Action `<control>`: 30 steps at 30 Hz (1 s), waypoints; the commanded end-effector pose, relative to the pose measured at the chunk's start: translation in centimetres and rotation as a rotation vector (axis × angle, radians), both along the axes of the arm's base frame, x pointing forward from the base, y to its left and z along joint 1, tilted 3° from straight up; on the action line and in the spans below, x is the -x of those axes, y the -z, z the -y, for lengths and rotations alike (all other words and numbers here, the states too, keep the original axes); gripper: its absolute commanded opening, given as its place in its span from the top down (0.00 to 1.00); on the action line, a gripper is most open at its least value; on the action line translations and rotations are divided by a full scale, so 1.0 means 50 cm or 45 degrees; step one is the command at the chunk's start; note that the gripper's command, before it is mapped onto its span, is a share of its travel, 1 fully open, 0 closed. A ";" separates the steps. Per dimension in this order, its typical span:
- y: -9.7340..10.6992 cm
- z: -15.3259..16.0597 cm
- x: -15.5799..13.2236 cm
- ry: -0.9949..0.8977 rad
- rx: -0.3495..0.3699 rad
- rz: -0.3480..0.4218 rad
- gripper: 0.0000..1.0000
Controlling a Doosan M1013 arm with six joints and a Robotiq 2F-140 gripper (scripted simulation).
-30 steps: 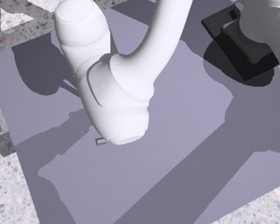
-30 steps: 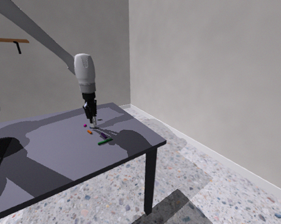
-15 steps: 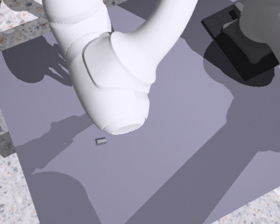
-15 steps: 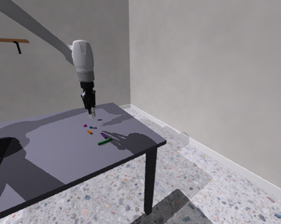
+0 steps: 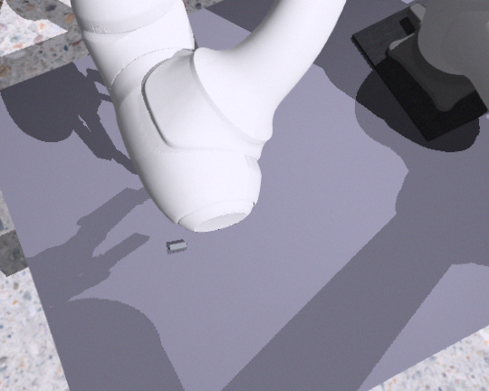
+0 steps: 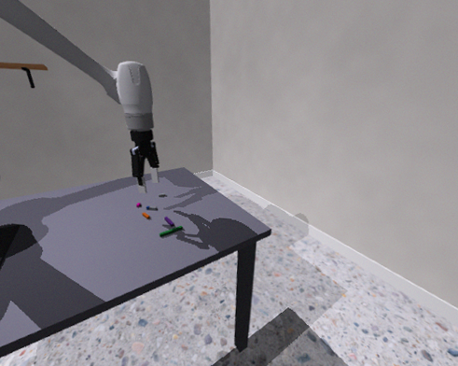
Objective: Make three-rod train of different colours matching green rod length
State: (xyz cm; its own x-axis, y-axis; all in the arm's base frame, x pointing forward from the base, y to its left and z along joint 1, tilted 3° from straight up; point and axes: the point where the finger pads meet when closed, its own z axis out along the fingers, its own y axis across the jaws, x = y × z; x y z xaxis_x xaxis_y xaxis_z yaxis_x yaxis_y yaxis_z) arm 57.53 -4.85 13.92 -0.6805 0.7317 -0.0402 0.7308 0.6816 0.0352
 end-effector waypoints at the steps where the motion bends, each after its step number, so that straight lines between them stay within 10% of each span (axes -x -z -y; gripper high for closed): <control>1: 0.000 0.000 0.000 0.000 0.000 0.000 0.00; 12: 0.000 0.001 0.001 0.008 -0.001 0.000 0.00; 27: 0.047 0.084 0.083 0.725 -0.039 0.004 0.00; 28: 0.047 0.084 0.083 0.725 -0.039 0.004 0.85; 30: 0.047 0.084 0.083 0.725 -0.039 0.004 0.85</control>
